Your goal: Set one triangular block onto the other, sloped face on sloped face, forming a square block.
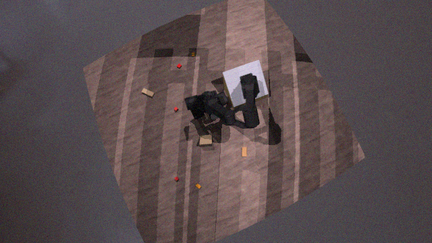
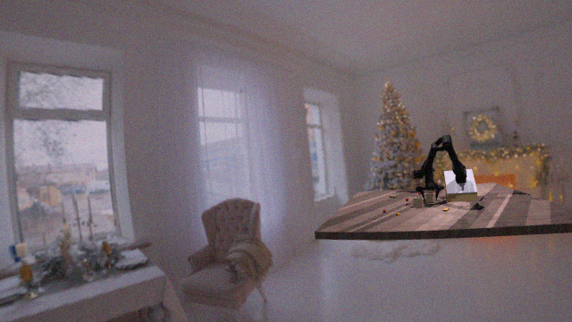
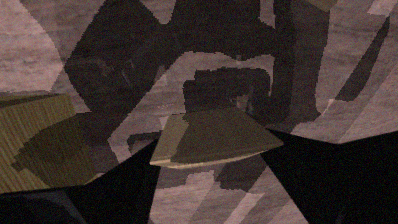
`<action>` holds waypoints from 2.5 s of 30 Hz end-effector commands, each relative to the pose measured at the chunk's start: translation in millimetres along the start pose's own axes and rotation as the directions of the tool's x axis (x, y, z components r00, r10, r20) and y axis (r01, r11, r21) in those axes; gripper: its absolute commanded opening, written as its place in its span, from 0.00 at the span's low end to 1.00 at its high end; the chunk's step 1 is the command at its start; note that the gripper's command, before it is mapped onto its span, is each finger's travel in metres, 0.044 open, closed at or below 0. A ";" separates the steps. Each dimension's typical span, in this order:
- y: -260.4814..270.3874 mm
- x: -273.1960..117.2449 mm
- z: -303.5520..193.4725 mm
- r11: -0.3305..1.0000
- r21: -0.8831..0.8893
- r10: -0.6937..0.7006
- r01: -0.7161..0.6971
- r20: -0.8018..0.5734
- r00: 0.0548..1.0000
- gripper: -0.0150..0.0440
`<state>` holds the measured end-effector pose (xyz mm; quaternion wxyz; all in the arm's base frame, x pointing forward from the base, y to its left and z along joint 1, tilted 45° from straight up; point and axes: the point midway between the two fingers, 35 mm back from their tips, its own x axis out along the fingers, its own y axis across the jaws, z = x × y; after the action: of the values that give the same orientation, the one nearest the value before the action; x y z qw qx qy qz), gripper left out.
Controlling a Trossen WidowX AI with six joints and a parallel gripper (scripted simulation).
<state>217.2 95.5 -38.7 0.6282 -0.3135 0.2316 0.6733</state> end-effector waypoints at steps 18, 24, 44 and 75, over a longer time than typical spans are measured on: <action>-2.2 -53.5 -1.6 1.000 0.002 -0.008 0.008 -0.001 1.000 1.00; -2.5 -54.2 2.8 1.000 0.002 0.012 -0.012 -0.036 0.999 1.00; -0.7 -80.7 69.3 1.000 0.005 -0.006 0.010 -0.529 0.849 1.00; -6.4 -37.9 43.3 1.000 0.005 -0.006 0.010 -0.528 0.849 1.00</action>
<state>218.5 99.8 25.8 0.5456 -0.4848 0.3928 0.5595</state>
